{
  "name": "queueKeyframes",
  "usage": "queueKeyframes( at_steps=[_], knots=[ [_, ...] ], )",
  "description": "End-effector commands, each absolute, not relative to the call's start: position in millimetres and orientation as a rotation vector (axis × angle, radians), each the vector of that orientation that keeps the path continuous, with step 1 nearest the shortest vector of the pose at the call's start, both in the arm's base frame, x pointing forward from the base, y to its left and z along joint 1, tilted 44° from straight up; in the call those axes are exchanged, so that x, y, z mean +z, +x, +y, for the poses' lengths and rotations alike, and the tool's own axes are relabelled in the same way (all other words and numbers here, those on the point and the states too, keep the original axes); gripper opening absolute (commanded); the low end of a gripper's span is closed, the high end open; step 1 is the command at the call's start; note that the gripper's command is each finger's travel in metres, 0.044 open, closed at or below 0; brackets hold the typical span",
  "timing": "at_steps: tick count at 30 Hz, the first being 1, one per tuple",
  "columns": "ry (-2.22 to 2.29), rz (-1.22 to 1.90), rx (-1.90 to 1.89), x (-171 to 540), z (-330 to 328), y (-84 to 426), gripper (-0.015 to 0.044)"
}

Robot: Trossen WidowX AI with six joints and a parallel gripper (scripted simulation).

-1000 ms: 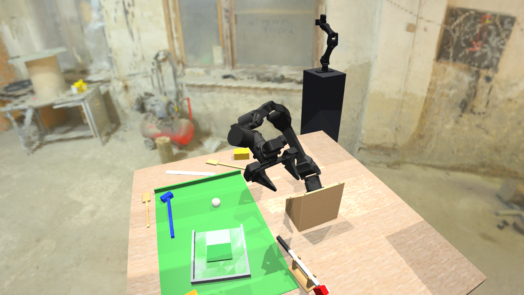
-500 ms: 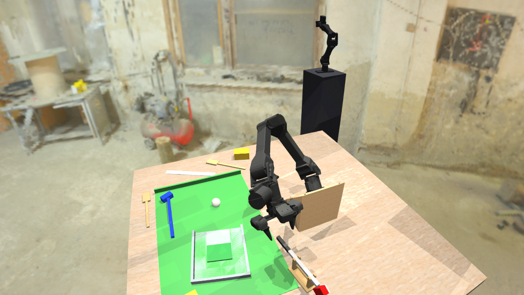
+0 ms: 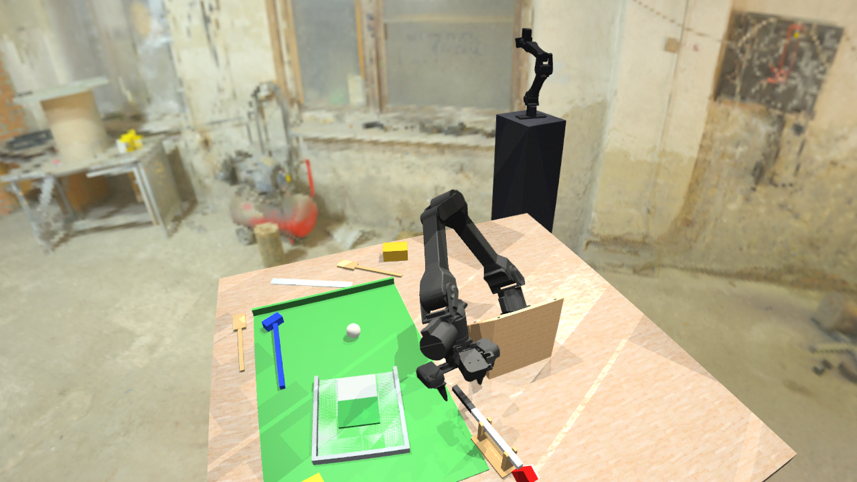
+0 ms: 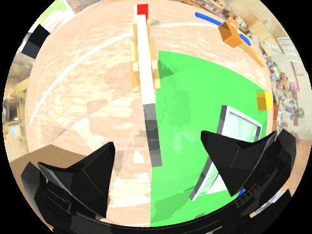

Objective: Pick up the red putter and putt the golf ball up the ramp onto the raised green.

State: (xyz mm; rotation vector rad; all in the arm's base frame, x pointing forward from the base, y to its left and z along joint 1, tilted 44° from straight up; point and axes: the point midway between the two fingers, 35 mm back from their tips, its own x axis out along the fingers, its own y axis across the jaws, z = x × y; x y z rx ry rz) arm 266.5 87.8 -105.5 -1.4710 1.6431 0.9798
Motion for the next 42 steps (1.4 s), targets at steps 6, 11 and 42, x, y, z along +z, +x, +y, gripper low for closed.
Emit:
queueKeyframes(
  at_steps=[6, 11, 42],
  knots=[
    [-1.475, 1.67, 0.983, -116.6, 73.7, 261.2, 0.044],
    [-1.476, 1.671, 0.983, -132.1, 58.8, 258.6, 0.044],
    [-1.476, 1.672, 0.982, -149.0, 42.5, 255.8, 0.044]
  ],
)
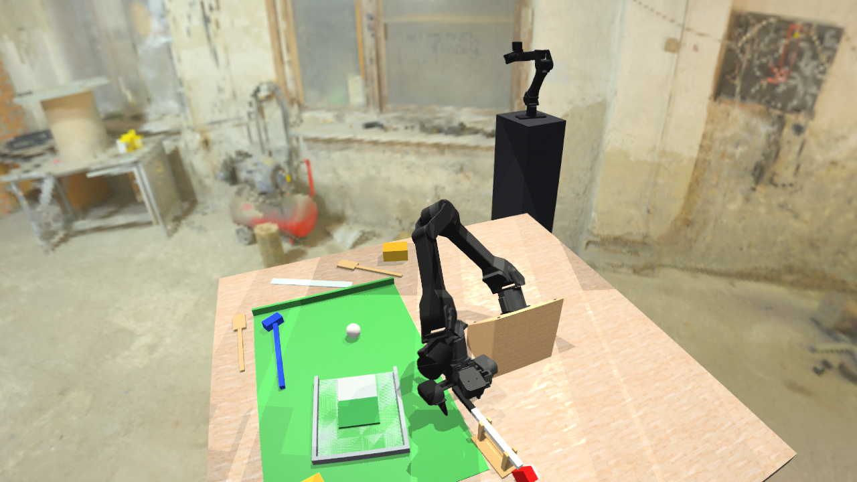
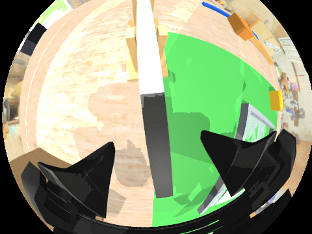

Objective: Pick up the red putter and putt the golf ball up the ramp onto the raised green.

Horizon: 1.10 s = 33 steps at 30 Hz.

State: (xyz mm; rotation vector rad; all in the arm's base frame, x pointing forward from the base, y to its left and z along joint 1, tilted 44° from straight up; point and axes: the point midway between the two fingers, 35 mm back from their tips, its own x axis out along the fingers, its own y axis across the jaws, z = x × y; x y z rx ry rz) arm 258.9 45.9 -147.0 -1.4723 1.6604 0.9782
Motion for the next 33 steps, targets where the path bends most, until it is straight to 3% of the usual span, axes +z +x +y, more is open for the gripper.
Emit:
queueKeyframes(
  at_steps=[1, 3, 18, 25, 33],
  knots=[
    [-1.476, 1.672, 0.982, -149.0, 42.5, 255.8, 0.044],
    [-1.476, 1.672, 0.982, -149.0, 42.5, 255.8, 0.044],
    [-1.472, 1.663, 0.979, -147.6, 45.2, 258.0, 0.0046],
    [-1.472, 1.663, 0.979, -147.6, 45.2, 258.0, 0.0],
    [-1.47, 1.661, 0.982, -126.1, 68.5, 265.5, 0.0]
  ],
)
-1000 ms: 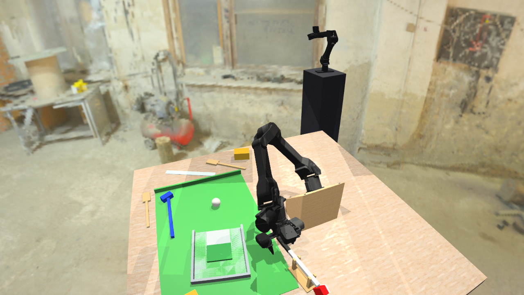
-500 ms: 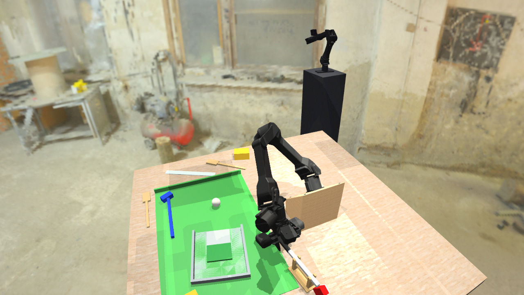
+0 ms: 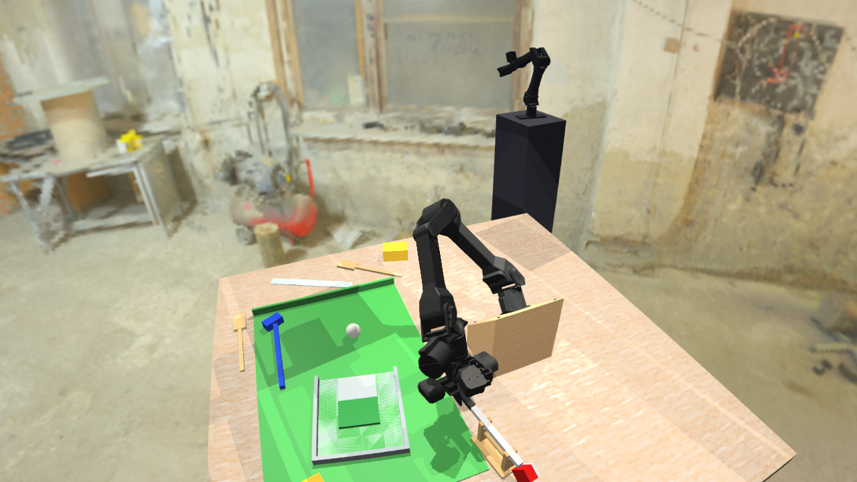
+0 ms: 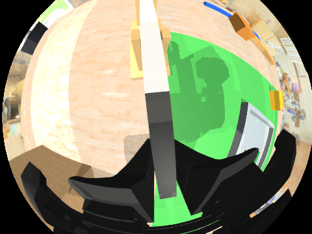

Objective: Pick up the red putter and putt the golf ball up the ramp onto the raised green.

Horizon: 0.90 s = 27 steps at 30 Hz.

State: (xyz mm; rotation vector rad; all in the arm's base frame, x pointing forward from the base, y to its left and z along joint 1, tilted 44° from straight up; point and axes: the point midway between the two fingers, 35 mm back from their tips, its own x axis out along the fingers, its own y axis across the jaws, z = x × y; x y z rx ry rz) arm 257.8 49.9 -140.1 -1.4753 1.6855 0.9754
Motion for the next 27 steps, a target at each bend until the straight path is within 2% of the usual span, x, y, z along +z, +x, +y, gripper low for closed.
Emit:
queueKeyframes(
  at_steps=[1, 8, 13, 27],
  knots=[
    [-1.47, 1.66, 0.982, -120.7, 73.9, 266.8, 0.0],
    [-1.468, 1.661, 0.984, -79.7, 111.1, 269.6, 0.0],
    [-1.468, 1.662, 0.984, -75.5, 114.5, 269.4, 0.0],
    [-1.241, 1.714, 0.551, -14.1, 55.5, 291.3, 0.0]
  ],
)
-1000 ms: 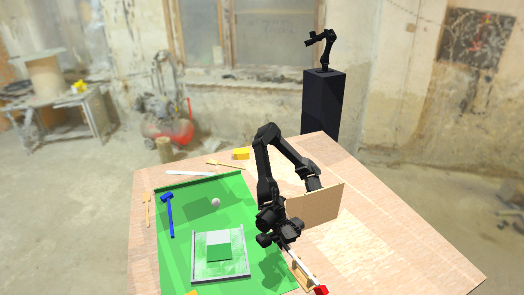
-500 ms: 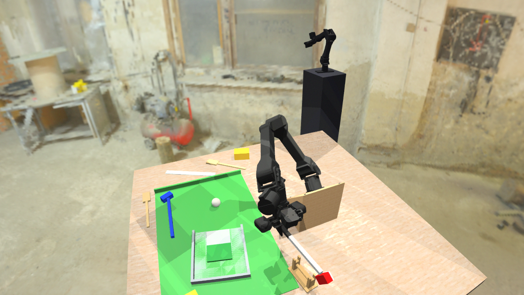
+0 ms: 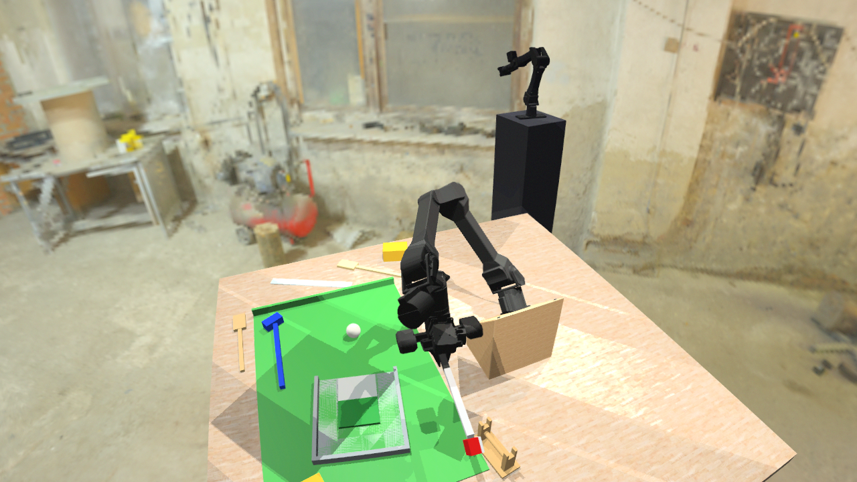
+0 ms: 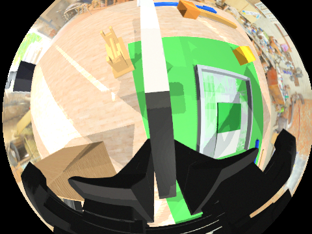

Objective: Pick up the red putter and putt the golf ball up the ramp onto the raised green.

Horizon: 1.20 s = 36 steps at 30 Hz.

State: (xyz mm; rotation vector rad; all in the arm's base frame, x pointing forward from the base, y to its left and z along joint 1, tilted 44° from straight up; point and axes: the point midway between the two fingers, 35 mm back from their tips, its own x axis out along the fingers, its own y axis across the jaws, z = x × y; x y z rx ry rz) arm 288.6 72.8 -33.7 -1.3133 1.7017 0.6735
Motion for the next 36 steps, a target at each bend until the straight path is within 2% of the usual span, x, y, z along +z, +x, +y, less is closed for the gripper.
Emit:
queueKeyframes(
  at_steps=[1, 18, 36],
  knots=[
    [-1.221, 1.716, 0.517, -8.7, 50.8, 292.0, 0.0],
    [-0.869, 1.692, -0.056, 79.0, -31.3, 281.0, 0.0],
    [-0.493, 1.547, -0.64, 159.6, -107.2, 223.3, 0.0]
  ],
)
